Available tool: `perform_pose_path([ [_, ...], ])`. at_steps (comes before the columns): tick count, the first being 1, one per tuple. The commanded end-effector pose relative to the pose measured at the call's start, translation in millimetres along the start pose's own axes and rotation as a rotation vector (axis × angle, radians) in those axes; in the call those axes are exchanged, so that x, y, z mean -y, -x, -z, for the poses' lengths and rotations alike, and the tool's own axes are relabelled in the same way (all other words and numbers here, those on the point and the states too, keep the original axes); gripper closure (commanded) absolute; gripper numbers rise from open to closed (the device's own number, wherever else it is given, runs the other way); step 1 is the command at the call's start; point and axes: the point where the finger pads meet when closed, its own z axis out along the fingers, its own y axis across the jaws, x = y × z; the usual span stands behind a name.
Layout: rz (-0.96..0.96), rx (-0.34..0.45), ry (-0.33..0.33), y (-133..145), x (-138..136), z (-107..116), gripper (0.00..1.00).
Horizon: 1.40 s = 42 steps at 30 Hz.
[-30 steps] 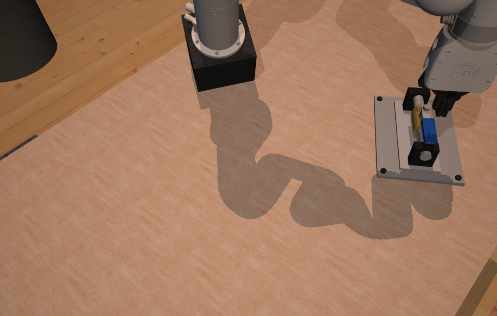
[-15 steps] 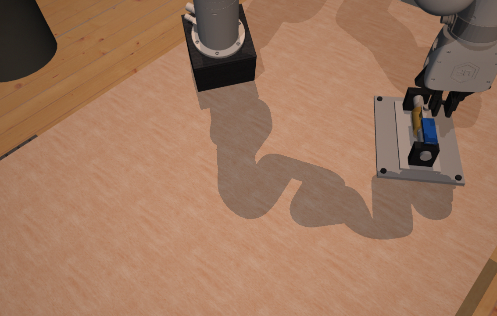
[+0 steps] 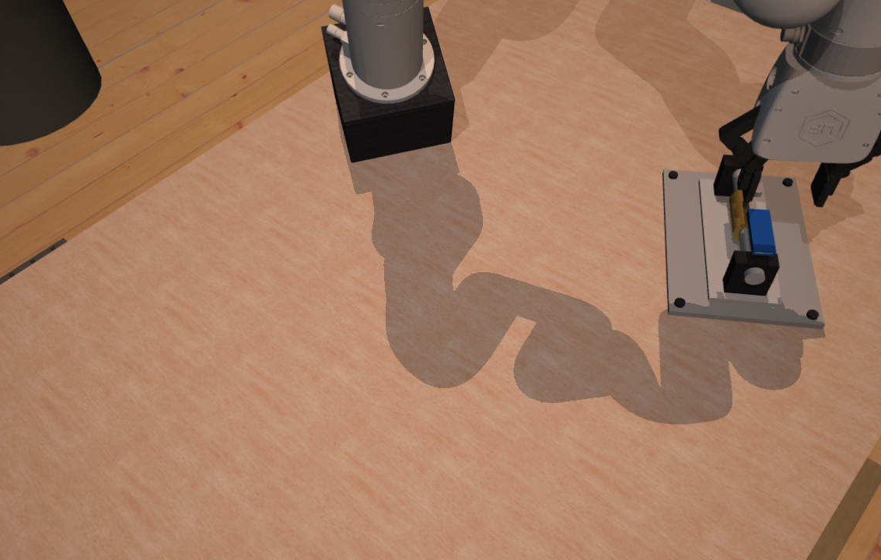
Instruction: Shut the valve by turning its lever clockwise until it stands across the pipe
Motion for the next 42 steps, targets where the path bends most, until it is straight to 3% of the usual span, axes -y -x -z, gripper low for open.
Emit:
perform_pose_path([
  [1,-0.001,0.001,0.004,0.6,-1.3,1.4,0.32],
  [29,0.001,-0.001,0.0,0.6,-1.3,0.0,0.32],
  [42,0.003,-0.005,-0.009,0.8,-1.2,-13.4,0.32],
])
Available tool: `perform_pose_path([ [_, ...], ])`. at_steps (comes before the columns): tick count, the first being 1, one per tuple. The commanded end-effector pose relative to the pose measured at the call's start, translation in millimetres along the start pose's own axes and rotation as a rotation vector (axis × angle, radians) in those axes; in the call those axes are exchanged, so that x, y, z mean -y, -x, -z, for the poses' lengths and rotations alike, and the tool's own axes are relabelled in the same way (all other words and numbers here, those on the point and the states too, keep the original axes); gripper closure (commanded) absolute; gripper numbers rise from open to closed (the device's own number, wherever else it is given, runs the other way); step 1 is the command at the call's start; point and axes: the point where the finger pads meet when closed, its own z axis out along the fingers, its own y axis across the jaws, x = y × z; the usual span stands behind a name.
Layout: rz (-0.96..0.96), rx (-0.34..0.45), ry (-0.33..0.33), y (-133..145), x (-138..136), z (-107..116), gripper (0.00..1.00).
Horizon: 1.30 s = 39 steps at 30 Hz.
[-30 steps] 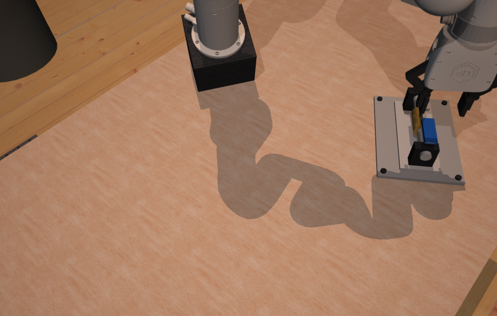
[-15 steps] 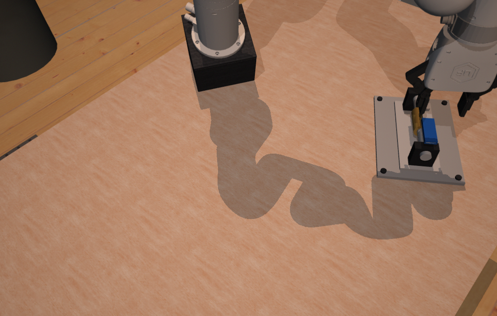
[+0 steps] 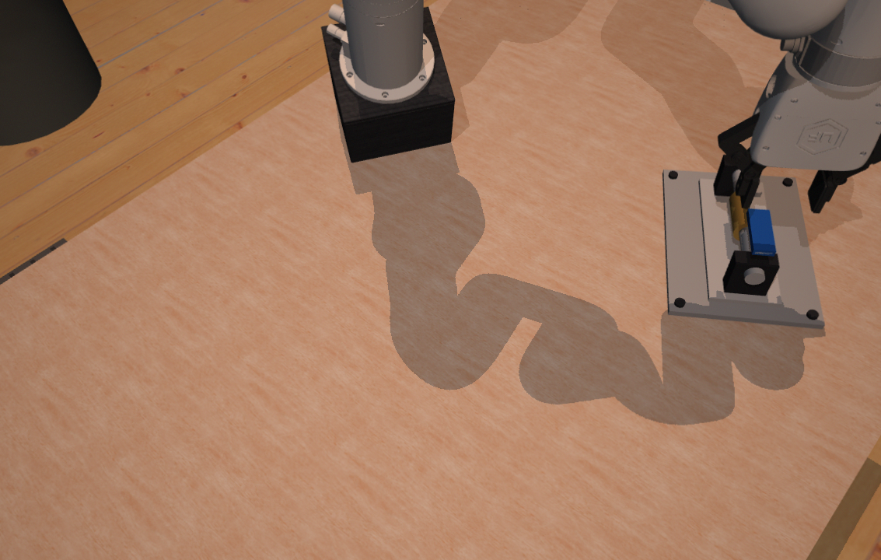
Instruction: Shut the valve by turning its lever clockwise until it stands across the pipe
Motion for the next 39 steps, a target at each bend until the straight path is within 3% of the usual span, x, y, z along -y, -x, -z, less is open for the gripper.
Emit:
perform_pose_path([
  [1,0.0,0.0,0.002,0.6,-1.2,-6.6,0.32],
  [18,0.0,0.0,0.002,1.1,-1.4,-33.6,0.32],
  [39,0.0,0.0,0.002,1.3,-1.5,-47.2,0.32],
])
